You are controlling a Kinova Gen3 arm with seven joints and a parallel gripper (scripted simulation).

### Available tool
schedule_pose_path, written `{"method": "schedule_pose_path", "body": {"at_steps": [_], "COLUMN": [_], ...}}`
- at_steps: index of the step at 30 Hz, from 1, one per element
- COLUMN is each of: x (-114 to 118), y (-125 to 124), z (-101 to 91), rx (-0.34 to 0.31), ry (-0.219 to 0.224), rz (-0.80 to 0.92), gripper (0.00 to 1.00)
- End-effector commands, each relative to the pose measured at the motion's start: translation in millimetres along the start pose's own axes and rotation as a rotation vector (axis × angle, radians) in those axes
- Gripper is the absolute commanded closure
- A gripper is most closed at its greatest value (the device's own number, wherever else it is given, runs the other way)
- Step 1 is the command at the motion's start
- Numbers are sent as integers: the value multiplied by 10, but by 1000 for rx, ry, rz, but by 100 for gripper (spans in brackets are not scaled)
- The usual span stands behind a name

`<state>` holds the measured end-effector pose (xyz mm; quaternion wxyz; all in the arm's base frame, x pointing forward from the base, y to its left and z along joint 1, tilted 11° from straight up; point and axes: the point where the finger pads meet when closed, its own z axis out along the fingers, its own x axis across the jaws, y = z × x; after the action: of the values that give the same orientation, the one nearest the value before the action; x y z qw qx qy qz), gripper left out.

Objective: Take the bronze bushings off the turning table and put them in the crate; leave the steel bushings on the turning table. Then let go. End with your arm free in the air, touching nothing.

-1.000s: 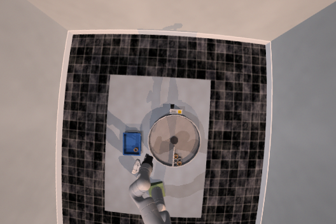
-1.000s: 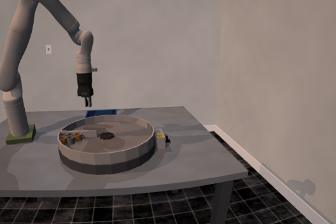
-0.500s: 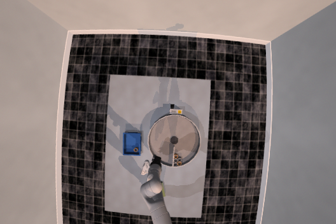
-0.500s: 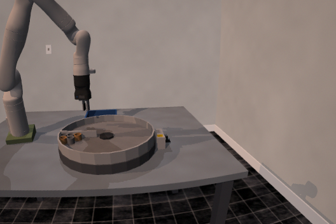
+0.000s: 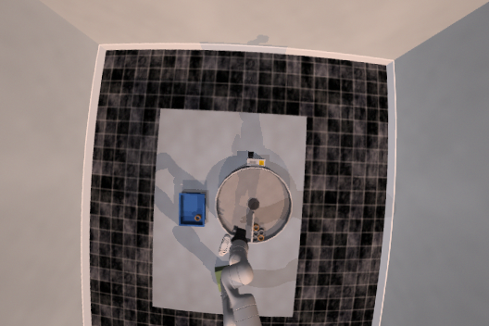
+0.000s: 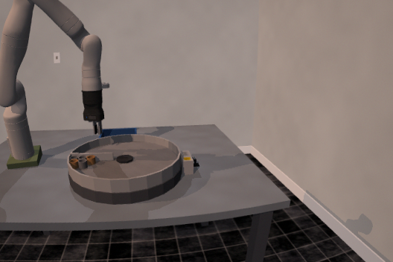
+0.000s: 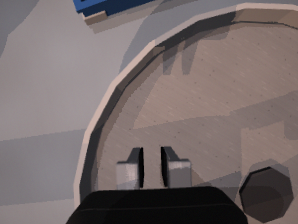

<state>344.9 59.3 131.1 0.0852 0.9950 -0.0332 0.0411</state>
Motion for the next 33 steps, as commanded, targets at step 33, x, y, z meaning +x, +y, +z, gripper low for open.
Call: {"method": "schedule_pose_path", "body": {"at_steps": [33], "x": [254], "y": [1101], "z": [34], "rx": [1], "ry": [3], "rz": [3], "gripper": [60]}}
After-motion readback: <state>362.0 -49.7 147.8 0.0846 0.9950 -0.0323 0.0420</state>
